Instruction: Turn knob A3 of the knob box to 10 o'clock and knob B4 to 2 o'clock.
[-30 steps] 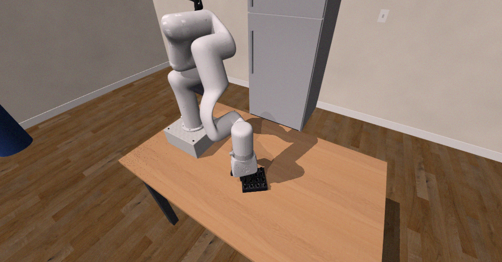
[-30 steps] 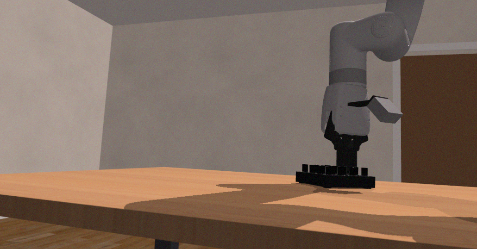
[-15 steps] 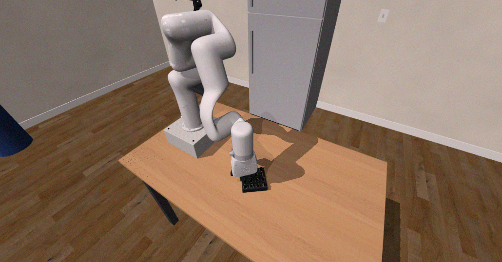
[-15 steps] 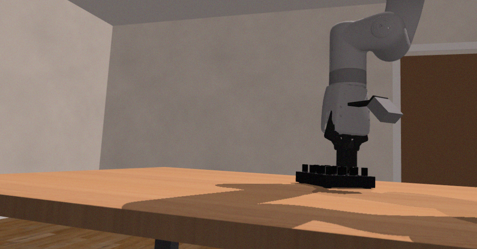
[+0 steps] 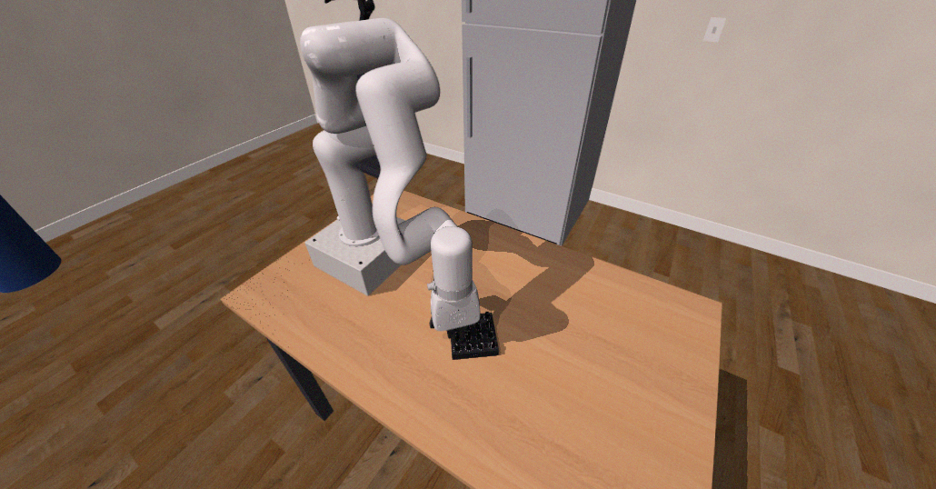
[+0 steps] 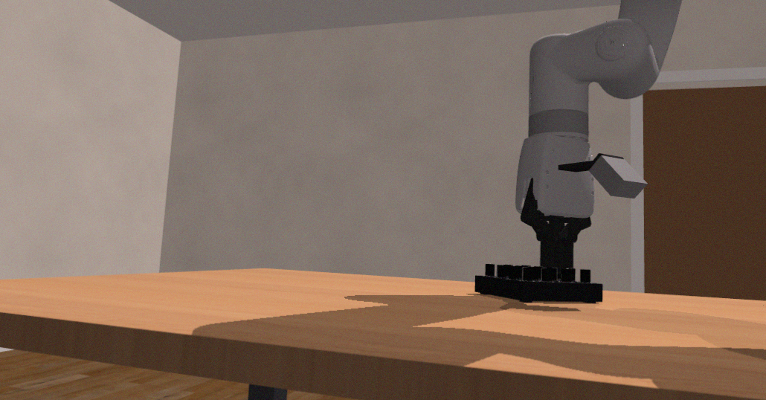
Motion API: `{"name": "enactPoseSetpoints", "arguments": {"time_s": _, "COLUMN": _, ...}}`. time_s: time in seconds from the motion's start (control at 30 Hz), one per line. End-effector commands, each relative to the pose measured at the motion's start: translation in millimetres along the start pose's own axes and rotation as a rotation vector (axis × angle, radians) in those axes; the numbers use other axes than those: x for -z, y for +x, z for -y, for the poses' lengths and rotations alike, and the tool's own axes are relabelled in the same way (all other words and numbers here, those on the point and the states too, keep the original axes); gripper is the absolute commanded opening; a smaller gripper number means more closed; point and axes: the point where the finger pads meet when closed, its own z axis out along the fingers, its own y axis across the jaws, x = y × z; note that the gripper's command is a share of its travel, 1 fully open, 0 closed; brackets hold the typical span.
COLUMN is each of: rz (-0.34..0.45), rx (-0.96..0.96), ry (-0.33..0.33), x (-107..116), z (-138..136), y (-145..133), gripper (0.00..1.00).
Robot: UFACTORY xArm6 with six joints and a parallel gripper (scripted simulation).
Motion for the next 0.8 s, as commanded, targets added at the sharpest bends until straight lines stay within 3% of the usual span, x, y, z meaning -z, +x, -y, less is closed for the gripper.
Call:
{"name": "enactPoseSetpoints", "arguments": {"time_s": 0.0, "rz": 0.003, "rx": -0.011, "ry": -0.002, "x": 1.1, "z": -0.7, "y": -1.3, "gripper": 0.08}}
{"name": "enactPoseSetpoints", "arguments": {"time_s": 0.77, "rz": 0.003, "rx": -0.349, "ry": -0.002, "x": 1.1, "z": -0.7, "y": -1.3, "gripper": 0.08}}
